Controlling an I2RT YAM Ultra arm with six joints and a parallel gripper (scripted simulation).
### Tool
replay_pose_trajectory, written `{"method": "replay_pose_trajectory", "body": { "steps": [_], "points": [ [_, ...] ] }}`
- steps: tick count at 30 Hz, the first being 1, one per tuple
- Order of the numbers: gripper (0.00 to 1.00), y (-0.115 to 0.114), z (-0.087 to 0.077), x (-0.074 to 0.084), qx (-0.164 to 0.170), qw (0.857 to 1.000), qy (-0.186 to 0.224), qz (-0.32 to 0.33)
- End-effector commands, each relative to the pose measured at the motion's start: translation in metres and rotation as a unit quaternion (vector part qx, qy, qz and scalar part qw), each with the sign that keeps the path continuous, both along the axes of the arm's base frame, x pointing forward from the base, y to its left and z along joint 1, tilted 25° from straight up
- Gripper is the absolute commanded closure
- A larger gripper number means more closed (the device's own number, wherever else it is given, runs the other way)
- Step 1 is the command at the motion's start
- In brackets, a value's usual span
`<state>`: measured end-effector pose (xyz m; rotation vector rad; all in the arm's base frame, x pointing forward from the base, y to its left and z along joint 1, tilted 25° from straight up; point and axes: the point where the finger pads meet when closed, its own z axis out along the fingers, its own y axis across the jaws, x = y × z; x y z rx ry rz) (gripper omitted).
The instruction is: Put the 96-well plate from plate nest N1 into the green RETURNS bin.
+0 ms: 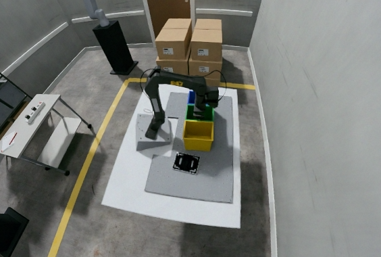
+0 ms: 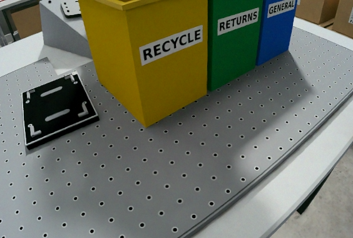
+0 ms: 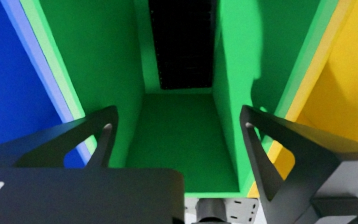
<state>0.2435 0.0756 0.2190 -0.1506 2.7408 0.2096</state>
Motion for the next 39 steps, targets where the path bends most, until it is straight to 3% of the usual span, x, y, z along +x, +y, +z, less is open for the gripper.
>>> {"method": "replay_pose_trajectory", "body": {
  "steps": [1, 2, 39],
  "points": [
    [0.01, -0.0009, 0.0187, 0.0005, 0.007, 1.0, -0.029, -0.006],
    [0.18, -0.0009, 0.0187, 0.0005, 0.007, 1.0, -0.029, -0.006],
    [0.18, -0.0009, 0.0187, 0.0005, 0.007, 1.0, -0.029, -0.006]
  ]
}}
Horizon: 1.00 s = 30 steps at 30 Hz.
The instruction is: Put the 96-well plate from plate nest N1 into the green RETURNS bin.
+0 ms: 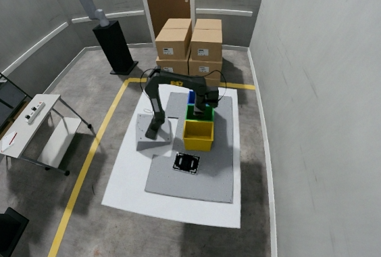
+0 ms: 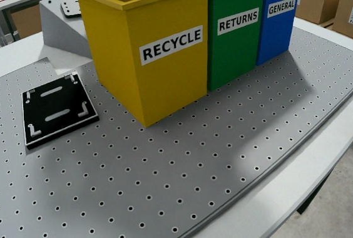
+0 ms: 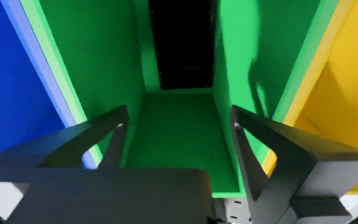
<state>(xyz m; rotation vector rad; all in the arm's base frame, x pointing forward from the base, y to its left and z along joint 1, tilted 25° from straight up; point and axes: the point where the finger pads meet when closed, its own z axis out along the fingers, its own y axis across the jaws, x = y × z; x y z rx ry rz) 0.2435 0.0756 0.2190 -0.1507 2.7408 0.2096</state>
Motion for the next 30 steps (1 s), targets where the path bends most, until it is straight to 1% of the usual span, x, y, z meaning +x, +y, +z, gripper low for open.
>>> {"method": "replay_pose_trajectory", "body": {
  "steps": [1, 11, 12, 26, 30],
  "points": [
    [0.18, -0.001, 0.019, 0.001, 0.007, 1.0, -0.029, -0.006],
    [0.18, -0.001, 0.019, 0.001, 0.007, 1.0, -0.029, -0.006],
    [0.18, -0.002, 0.02, -0.001, 0.006, 1.0, -0.026, -0.006],
    [0.18, -0.007, 0.04, -0.011, 0.007, 1.0, -0.026, -0.005],
    [0.18, -0.008, 0.043, -0.013, 0.007, 1.0, -0.026, -0.004]
  ]
}}
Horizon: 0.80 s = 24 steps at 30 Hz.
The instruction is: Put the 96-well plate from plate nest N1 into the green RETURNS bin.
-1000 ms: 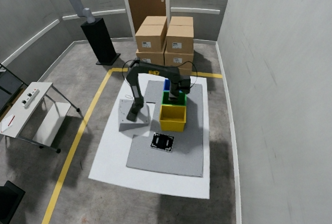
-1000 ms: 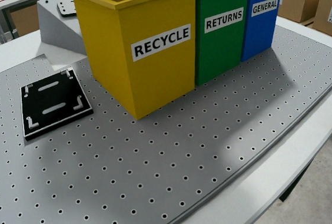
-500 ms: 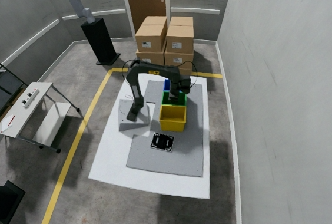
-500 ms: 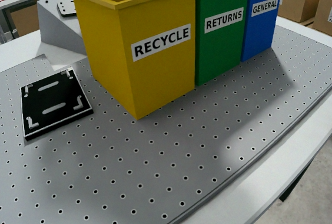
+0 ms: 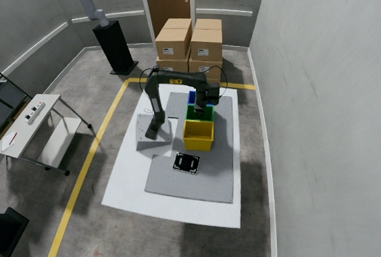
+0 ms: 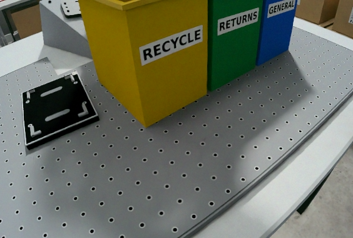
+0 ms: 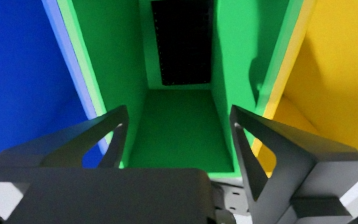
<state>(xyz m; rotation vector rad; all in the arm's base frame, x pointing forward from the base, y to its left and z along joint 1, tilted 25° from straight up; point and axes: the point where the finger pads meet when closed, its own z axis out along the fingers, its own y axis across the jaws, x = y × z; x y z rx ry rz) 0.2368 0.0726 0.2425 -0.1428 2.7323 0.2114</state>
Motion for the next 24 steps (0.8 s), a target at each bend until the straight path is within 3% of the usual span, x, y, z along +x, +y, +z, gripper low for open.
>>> {"method": "replay_pose_trajectory", "body": {
  "steps": [1, 10, 19, 24],
  "points": [
    [0.18, -0.005, 0.021, -0.007, 0.006, 1.0, -0.022, -0.002],
    [0.18, -0.007, 0.034, -0.013, 0.006, 1.0, -0.021, -0.002],
    [0.18, -0.008, 0.037, -0.012, 0.002, 1.0, -0.004, -0.002],
    [0.18, -0.009, 0.043, -0.017, 0.004, 1.0, -0.018, -0.001]
  ]
}}
